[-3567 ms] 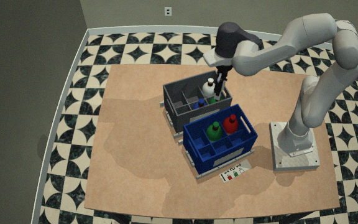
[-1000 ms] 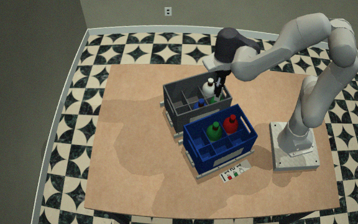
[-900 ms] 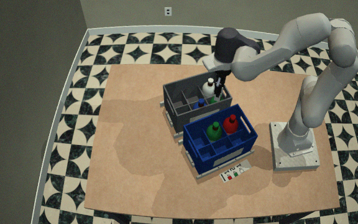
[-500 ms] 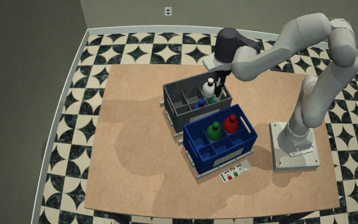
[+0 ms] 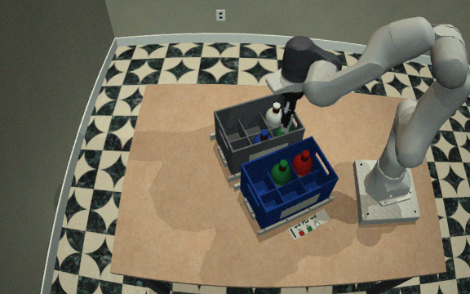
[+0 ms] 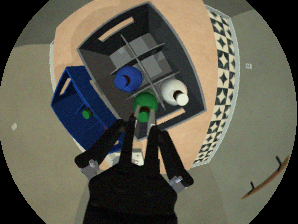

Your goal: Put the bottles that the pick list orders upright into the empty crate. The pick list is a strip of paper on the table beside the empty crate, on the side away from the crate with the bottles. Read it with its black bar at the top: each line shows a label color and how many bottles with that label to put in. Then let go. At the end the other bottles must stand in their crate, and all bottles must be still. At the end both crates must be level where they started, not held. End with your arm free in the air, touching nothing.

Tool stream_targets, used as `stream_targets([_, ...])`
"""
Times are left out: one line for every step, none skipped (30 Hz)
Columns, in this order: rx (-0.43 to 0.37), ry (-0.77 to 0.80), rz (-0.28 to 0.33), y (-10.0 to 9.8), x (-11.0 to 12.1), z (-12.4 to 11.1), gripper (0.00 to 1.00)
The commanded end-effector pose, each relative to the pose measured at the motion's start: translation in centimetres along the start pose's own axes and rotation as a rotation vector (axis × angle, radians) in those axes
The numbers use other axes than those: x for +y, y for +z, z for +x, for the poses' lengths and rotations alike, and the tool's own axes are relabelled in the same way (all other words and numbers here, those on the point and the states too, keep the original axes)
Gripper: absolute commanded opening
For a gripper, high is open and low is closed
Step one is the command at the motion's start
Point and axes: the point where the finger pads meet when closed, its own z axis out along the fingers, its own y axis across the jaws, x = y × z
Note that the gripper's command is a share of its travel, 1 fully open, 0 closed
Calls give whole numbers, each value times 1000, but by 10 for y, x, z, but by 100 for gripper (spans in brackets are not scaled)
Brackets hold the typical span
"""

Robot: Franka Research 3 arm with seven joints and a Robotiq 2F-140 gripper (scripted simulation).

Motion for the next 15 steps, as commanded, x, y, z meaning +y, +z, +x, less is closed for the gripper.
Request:
stream_targets([-1, -1, -1, -1, 1, 0, 0])
stream_targets([-1, -1, -1, -1, 1, 0, 0])
stream_targets([-1, -1, -1, -1, 1, 0, 0])
stream_targets([-1, -1, -1, -1, 1, 0, 0])
stream_targets([-1, -1, -1, -1, 1, 0, 0])
stream_targets([-1, -1, -1, -1, 1, 0, 0])
stream_targets([-1, -1, -1, -1, 1, 0, 0])
stream_targets([-1, -1, -1, -1, 1, 0, 0])
stream_targets([-1, -1, -1, -2, 1, 0, 0])
stream_targets([-1, -1, -1, -4, 1, 0, 0])
stream_targets([-1, -1, -1, -6, 1, 0, 0])
stream_targets([-1, -1, -1, -7, 1, 0, 0])
stream_targets([-1, -1, -1, -9, 1, 0, 0])
stream_targets([-1, -1, -1, -11, 1, 0, 0])
stream_targets([-1, -1, -1, -12, 1, 0, 0])
